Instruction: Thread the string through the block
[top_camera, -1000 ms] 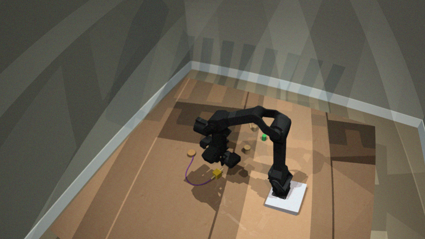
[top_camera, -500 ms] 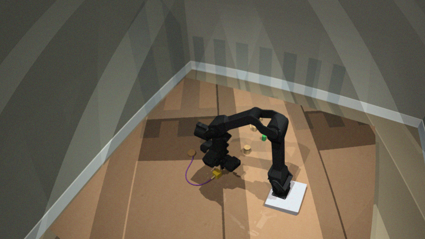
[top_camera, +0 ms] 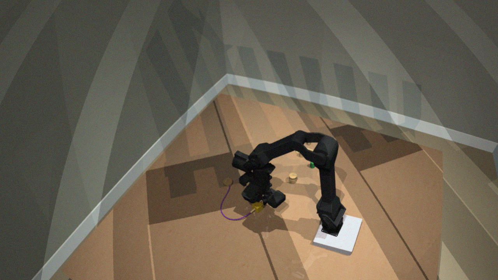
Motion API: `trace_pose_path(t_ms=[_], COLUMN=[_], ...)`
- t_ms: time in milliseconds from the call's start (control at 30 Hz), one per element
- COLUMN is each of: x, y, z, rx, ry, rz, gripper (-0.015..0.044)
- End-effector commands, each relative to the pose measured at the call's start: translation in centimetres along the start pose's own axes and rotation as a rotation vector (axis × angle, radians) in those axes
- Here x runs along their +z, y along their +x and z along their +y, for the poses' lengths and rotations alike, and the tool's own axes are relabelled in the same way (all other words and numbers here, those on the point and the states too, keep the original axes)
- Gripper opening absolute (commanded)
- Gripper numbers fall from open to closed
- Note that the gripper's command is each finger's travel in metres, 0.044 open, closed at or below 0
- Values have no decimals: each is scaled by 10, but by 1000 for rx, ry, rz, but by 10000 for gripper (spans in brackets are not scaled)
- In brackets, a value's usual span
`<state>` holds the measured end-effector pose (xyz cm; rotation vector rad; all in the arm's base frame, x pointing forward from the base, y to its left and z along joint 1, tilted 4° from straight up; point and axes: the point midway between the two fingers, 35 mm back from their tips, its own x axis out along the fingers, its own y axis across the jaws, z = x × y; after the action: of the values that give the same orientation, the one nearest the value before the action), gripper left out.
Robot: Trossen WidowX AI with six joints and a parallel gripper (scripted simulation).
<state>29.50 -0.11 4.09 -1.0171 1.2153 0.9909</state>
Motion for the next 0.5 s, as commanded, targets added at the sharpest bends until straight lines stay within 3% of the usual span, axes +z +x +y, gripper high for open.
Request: trace_pose_path(t_ms=[0,133,300,467], x=[-1,-1,0,0], y=[3,3,2,2], z=[2,2,1,1], rx=[4,4,3,3], ry=[4,4,0,0], rz=[5,5,1,1], gripper=[121,121,0,0])
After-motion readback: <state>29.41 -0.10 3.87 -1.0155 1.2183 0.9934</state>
